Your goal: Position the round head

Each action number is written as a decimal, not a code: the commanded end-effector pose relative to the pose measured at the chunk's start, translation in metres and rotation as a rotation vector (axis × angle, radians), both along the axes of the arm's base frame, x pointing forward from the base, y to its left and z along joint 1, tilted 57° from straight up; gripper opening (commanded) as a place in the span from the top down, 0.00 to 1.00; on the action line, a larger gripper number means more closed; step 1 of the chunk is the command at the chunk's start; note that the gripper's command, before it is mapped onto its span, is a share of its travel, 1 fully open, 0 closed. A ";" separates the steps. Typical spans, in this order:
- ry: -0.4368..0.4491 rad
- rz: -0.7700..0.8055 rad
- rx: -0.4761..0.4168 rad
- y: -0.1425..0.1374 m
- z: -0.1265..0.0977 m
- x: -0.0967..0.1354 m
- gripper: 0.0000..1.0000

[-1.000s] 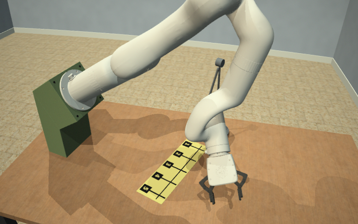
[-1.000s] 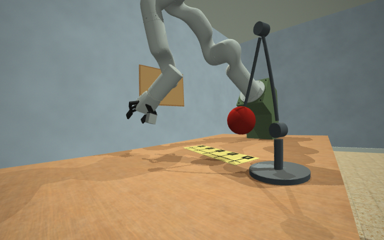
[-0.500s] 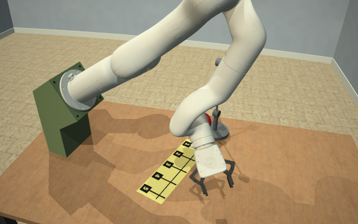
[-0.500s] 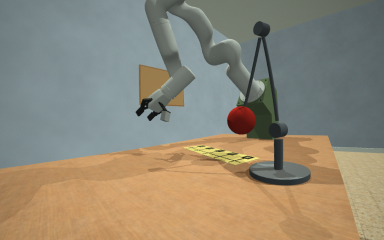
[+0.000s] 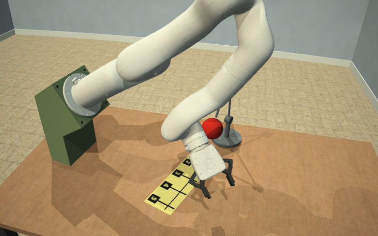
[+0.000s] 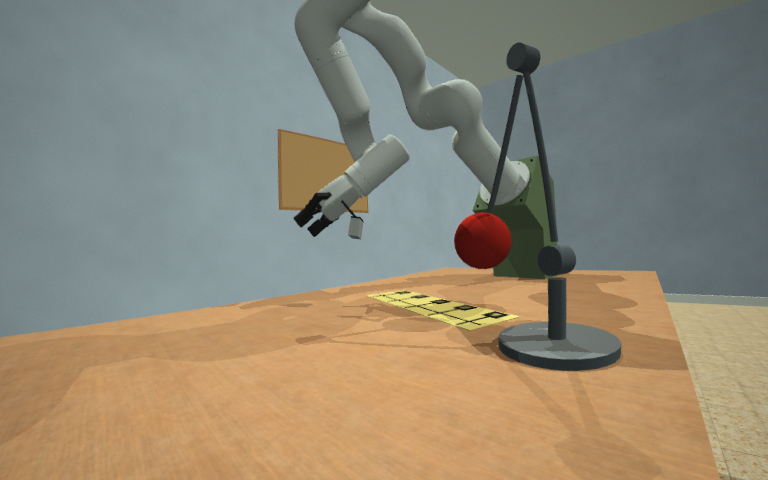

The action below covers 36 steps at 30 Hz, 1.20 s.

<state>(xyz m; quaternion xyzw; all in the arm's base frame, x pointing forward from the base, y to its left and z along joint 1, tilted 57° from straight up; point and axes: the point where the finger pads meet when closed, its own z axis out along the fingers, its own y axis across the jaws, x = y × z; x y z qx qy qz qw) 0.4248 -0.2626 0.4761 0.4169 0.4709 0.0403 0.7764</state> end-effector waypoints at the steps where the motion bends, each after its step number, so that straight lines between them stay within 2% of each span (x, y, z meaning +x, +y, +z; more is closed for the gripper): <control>1: 0.019 0.053 -0.104 0.007 -0.014 -0.015 0.00; 5: 0.034 0.084 -0.165 0.013 -0.024 -0.024 0.00; 7: 0.034 0.084 -0.165 0.013 -0.024 -0.024 0.00; 22: 0.090 0.199 -0.391 0.022 -0.061 -0.063 0.00; 24: 0.090 0.199 -0.391 0.022 -0.061 -0.063 0.00; 36: 0.136 0.281 -0.561 0.019 -0.089 -0.096 0.00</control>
